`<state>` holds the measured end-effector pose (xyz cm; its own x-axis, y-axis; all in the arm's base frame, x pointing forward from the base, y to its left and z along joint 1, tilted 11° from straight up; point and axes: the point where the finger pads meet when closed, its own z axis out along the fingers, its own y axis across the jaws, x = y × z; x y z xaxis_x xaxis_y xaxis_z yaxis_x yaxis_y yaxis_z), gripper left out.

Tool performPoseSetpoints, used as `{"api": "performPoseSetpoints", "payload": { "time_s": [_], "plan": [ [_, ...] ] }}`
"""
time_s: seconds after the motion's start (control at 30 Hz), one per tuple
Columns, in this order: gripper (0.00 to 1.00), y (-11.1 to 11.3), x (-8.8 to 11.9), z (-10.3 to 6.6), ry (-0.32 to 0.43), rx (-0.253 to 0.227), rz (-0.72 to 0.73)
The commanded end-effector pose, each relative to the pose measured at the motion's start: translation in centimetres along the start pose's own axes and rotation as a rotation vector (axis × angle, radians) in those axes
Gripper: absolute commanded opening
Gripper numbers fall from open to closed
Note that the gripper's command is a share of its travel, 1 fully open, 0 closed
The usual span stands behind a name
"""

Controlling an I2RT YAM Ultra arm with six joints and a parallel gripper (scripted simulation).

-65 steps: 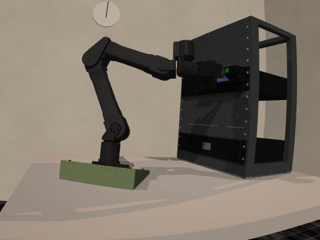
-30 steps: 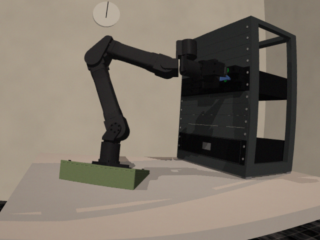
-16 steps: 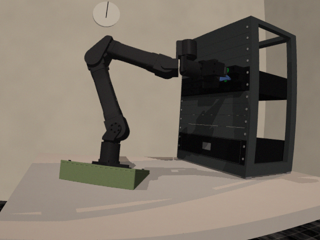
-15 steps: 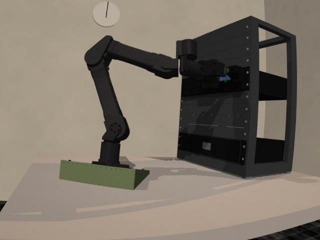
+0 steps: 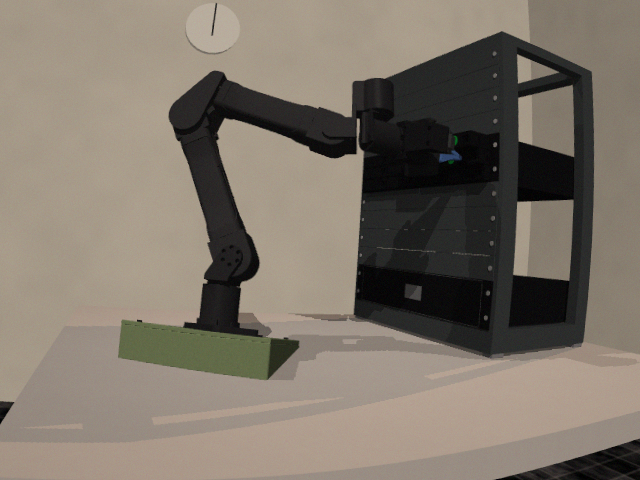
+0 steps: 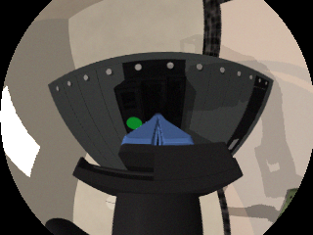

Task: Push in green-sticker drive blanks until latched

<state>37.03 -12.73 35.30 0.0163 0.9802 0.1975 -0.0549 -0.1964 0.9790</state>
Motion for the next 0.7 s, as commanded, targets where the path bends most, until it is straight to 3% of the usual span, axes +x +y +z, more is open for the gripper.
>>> {"api": "performPoseSetpoints", "payload": {
  "time_s": [0.0, 0.67],
  "plan": [
    [0.00, 3.09, 0.59, 0.89, 0.009, -0.068, -0.054],
    [0.00, 3.18, 0.66, 1.13, 0.009, -0.068, -0.054]
  ]
}}
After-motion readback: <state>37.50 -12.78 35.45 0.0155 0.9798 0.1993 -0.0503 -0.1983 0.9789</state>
